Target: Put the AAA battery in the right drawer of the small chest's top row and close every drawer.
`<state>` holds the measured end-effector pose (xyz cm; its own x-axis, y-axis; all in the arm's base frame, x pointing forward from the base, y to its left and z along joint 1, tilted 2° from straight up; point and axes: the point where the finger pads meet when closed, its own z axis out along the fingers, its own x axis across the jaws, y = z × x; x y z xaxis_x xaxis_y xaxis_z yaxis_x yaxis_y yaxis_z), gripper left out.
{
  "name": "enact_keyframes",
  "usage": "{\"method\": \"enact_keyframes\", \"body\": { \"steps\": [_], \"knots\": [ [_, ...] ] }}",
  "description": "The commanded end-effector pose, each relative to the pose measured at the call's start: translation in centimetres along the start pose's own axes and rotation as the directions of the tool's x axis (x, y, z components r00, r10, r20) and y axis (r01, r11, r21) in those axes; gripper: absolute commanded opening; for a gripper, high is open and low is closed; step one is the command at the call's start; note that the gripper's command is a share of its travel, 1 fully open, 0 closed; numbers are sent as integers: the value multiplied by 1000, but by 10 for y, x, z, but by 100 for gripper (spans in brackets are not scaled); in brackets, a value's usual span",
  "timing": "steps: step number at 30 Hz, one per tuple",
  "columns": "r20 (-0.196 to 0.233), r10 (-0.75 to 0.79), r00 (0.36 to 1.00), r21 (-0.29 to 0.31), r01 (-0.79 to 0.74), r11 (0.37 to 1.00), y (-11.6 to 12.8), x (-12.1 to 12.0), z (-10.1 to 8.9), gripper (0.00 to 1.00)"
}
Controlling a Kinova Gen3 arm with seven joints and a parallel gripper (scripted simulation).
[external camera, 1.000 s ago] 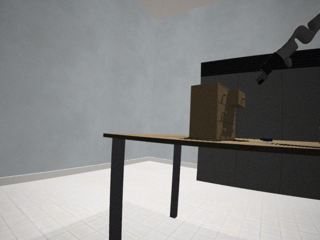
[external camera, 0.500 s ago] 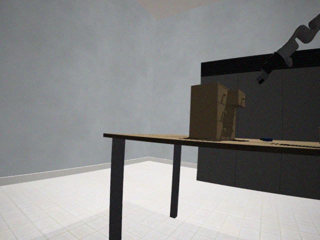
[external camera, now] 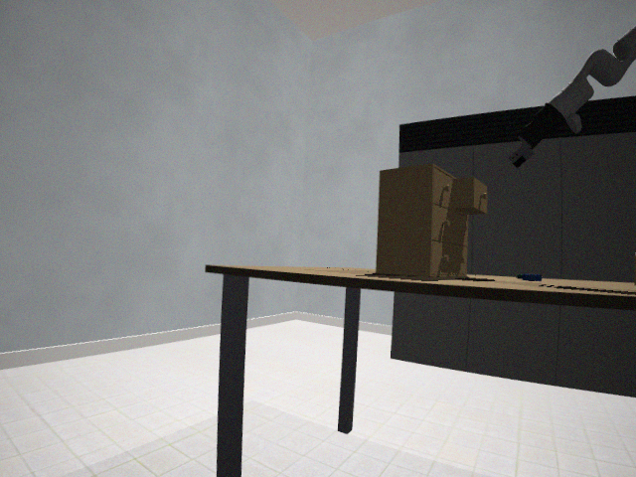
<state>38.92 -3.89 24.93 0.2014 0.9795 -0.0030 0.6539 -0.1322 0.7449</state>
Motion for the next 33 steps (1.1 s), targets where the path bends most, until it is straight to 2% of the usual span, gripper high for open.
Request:
{"method": "enact_keyframes", "body": {
  "steps": [1,33],
  "knots": [
    [3,-4,1000,0,4,1000,0,0,-1,100],
    [7,-3,1000,6,3,1000,3,-2,-1,100]
  ]
}}
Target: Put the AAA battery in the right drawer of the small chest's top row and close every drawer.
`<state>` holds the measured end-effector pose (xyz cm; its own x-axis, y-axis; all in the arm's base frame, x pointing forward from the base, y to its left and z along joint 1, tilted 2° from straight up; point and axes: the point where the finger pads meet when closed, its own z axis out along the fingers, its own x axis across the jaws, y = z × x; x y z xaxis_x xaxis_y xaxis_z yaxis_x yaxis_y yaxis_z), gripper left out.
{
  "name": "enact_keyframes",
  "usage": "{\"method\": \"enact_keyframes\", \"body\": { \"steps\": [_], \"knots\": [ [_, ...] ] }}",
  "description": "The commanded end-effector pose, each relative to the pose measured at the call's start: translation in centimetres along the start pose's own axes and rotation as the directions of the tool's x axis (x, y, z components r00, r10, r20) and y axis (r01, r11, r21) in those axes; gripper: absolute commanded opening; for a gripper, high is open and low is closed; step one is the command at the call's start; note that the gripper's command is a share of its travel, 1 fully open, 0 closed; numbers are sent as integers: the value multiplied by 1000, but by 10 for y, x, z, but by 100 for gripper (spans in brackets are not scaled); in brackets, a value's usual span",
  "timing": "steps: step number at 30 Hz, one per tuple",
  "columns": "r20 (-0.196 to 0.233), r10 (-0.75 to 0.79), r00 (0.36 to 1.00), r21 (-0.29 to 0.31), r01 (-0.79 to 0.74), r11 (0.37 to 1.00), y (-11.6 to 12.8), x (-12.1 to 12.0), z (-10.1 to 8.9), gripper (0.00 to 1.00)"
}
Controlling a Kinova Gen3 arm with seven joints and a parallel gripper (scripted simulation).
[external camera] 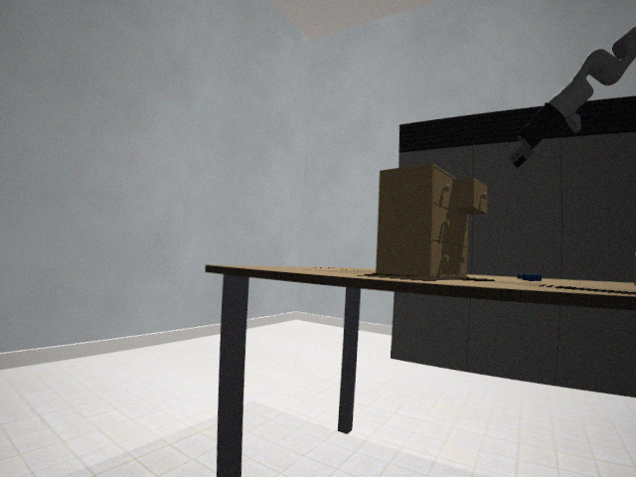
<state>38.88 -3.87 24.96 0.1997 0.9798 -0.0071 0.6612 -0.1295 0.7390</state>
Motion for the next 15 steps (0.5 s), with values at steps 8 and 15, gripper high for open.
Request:
{"method": "enact_keyframes", "body": {
  "steps": [8,15],
  "knots": [
    [6,1,1000,3,-1,1000,4,-2,-1,100],
    [6,1,1000,9,-2,1000,4,-2,-1,100]
  ]
}}
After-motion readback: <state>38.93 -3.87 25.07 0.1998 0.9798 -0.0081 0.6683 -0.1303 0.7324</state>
